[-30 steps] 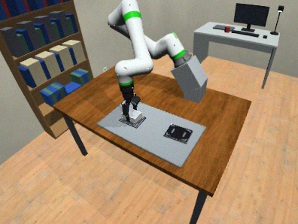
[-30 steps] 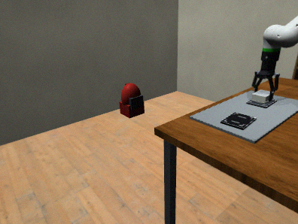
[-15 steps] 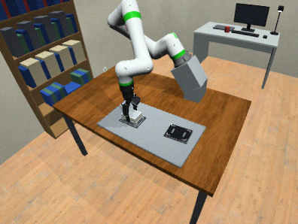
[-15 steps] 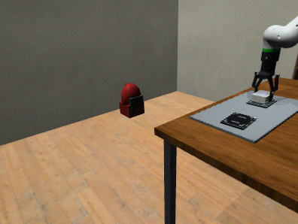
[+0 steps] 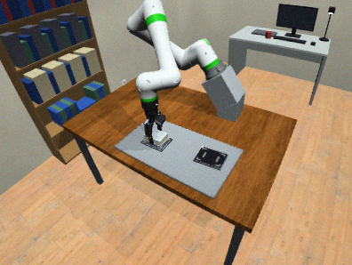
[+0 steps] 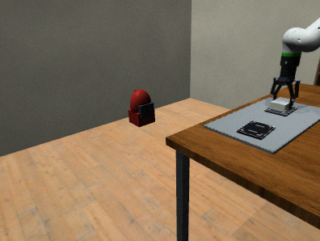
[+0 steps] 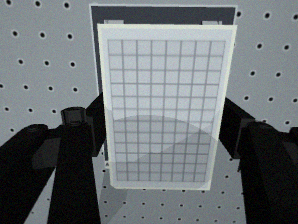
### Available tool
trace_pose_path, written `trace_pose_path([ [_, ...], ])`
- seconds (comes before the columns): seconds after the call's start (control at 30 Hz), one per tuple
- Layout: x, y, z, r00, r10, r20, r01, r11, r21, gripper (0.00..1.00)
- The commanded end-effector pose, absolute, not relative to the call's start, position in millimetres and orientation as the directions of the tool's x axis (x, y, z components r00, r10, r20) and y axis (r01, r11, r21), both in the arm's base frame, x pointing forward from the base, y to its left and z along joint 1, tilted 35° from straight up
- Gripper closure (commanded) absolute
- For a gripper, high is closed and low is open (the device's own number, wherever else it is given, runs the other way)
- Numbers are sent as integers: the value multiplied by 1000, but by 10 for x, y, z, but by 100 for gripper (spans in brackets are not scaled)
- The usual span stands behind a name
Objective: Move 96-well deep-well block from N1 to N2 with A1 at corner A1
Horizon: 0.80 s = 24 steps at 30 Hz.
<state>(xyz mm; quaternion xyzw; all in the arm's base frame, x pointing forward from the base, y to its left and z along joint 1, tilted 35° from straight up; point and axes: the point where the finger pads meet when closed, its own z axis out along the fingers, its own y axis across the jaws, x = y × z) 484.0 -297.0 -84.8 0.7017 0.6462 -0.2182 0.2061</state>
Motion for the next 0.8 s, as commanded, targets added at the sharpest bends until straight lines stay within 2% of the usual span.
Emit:
trace_pose_path([
  [0.0,4850,-2968,-845,70,817,-573,997,-79,9,90],
  [0.77,4848,-2987,-872,70,817,-573,997,-79,9,90],
])
